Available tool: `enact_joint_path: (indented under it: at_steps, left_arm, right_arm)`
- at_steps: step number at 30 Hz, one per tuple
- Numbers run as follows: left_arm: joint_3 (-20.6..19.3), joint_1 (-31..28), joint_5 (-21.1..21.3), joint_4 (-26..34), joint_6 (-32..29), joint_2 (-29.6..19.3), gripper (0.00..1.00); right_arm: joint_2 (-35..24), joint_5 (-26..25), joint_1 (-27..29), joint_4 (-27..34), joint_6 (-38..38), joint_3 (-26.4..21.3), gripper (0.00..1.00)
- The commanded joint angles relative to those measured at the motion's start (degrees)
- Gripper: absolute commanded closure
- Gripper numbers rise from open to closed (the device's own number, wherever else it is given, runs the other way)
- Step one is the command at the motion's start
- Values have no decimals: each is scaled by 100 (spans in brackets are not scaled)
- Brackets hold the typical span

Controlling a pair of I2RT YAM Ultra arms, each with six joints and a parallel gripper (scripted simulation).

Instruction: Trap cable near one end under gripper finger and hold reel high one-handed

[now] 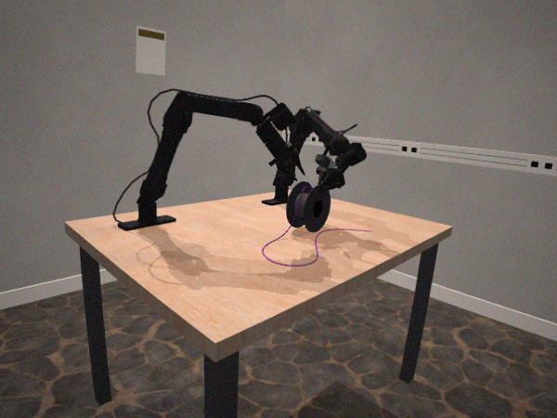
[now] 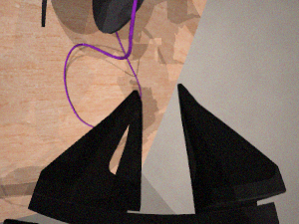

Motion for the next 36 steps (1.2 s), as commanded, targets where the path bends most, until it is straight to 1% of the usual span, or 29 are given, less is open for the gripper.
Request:
enact_joint_path:
  at_steps: [1, 6, 11, 14, 16, 17, 19, 24, 31, 34, 36]
  left_arm:
    - [25, 24, 81, -76, -21, -27, 100]
    - [25, 24, 81, -76, -21, -27, 100]
    - [26, 24, 81, -76, -21, -27, 100]
    - [25, 24, 81, -76, -21, -27, 100]
    - [25, 24, 81, -76, -21, -27, 100]
    - [25, 24, 81, -76, -21, -27, 100]
    - [25, 24, 81, -76, -21, -27, 100]
    - [25, 24, 81, -76, -21, -27, 100]
    - [25, 24, 81, -76, -21, -27, 100]
    - [25, 24, 81, -76, -21, -27, 100]
    - [25, 24, 81, -76, -21, -27, 100]
  right_arm:
    - [-260, -177, -150, -267, -150, -83, 70]
    - [-489, -338, -417, -476, -360, 161, 70]
    - [-591, -471, -601, -668, -508, 155, 70]
    - [-517, -486, -527, -699, -524, 94, 70]
    - [-639, -500, -609, -720, -540, 34, 70]
    - [-706, -506, -685, -729, -551, 89, 70]
    - [-640, -525, -697, -759, -577, 234, 70]
    - [-426, -542, -639, -815, -572, 266, 70]
    - [-493, -532, -632, -820, -502, 346, 70]
    - [-373, -529, -620, -825, -496, 333, 70]
    - [-404, -529, -612, -822, -497, 333, 70]
